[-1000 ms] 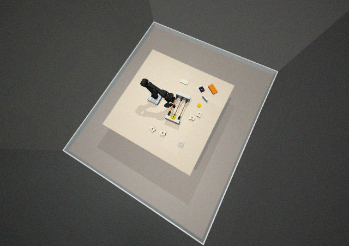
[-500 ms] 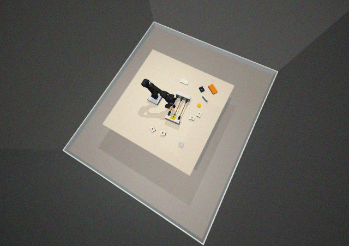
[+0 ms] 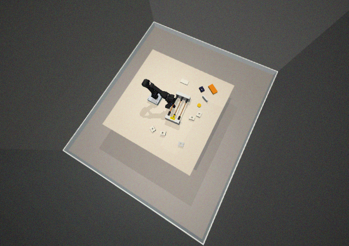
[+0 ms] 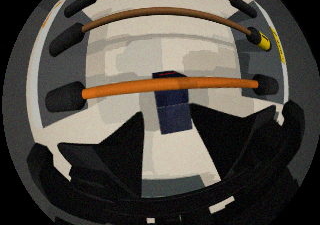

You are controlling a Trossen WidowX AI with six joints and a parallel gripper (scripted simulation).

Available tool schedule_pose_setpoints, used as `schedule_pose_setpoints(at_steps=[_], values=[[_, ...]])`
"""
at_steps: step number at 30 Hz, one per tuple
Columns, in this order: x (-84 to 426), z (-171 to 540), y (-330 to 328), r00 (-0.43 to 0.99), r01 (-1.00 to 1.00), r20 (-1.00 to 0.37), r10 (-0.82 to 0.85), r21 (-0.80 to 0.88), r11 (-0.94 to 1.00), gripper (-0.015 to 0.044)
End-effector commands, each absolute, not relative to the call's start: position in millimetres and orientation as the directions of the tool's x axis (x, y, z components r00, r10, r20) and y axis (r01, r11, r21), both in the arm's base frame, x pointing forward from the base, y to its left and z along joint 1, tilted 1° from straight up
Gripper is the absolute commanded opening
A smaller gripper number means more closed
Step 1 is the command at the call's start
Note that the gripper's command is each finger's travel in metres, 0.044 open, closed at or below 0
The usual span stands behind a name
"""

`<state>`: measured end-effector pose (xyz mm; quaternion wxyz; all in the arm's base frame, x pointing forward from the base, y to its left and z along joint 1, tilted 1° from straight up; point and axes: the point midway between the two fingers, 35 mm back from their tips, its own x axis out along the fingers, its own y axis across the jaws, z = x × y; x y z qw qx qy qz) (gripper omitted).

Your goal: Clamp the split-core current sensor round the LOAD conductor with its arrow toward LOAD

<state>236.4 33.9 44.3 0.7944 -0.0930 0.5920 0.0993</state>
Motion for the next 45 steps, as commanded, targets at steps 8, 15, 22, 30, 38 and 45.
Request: schedule_pose_setpoints(at_steps=[8,15,22,30,38,45], values=[[236,45,34,0.279,-0.268,-0.959,0.048,-0.03,0.963,0.0152],[235,45,34,0.277,-0.269,-0.96,0.049,-0.029,0.963,0.0066],[218,47,31,0.275,-0.269,-0.96,0.049,-0.028,0.963,0.0],[191,46,25,0.272,-0.27,-0.961,0.049,-0.027,0.963,0.0],[183,44,24,0.269,-0.267,-0.962,0.046,-0.029,0.963,0.0026],[183,44,24,0.269,-0.267,-0.962,0.046,-0.029,0.963,0.021]])
